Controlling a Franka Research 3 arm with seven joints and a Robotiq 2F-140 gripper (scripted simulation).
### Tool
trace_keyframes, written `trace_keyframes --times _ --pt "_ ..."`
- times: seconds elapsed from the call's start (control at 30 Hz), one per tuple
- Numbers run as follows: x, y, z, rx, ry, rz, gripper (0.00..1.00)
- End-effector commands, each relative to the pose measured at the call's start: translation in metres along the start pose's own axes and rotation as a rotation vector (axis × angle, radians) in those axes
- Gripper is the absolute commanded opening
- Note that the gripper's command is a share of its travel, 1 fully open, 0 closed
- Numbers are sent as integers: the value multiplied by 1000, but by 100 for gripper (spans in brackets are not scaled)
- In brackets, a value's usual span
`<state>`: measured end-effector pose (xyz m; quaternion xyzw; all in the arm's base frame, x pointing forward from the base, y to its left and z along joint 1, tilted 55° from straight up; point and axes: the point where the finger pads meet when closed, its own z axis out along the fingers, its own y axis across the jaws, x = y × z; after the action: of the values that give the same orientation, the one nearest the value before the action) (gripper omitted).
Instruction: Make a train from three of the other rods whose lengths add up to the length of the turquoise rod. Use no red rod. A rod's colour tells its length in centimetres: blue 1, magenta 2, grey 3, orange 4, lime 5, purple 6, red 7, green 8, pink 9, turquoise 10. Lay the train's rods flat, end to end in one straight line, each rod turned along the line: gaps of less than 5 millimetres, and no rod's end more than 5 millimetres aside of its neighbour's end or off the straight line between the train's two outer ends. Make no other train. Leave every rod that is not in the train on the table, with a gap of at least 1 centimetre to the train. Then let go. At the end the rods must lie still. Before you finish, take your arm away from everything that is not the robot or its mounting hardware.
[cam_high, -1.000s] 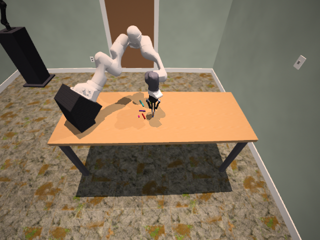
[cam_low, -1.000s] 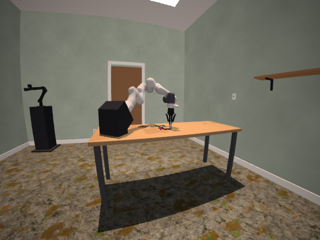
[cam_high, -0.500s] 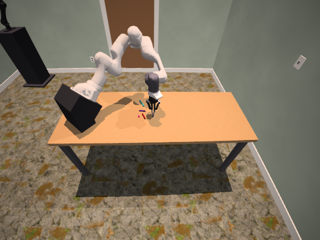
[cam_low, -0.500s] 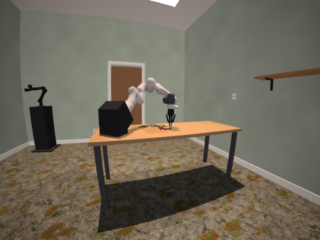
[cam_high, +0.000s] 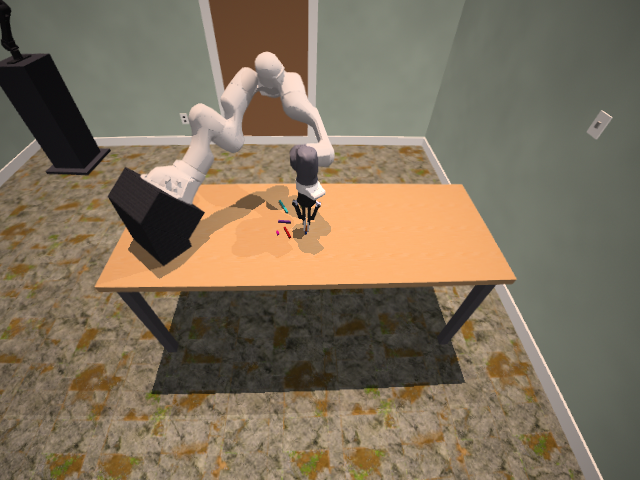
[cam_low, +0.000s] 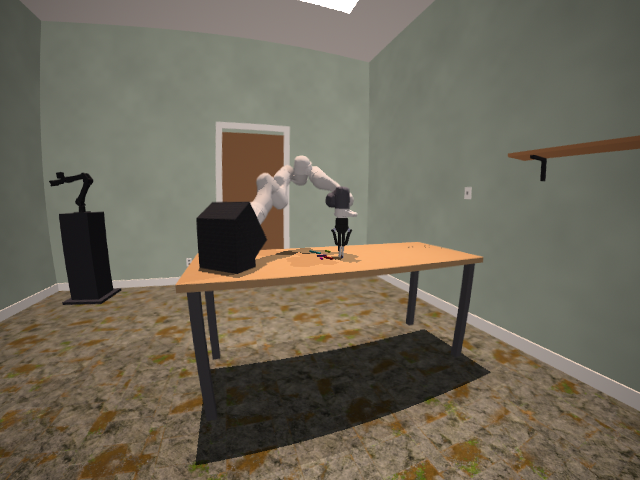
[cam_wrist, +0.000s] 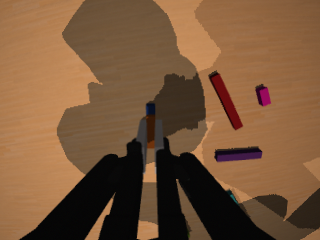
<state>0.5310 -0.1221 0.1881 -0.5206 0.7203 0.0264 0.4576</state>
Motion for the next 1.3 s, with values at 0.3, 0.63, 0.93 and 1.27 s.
trace_keyframes --times 0.3,0.63,0.93,1.27 --pt "0 -1 1 3 1 -6 3" --pt "0 -1 1 3 1 -6 3" --pt "0 -1 1 3 1 -6 8" --pt "0 -1 1 3 1 -6 15"
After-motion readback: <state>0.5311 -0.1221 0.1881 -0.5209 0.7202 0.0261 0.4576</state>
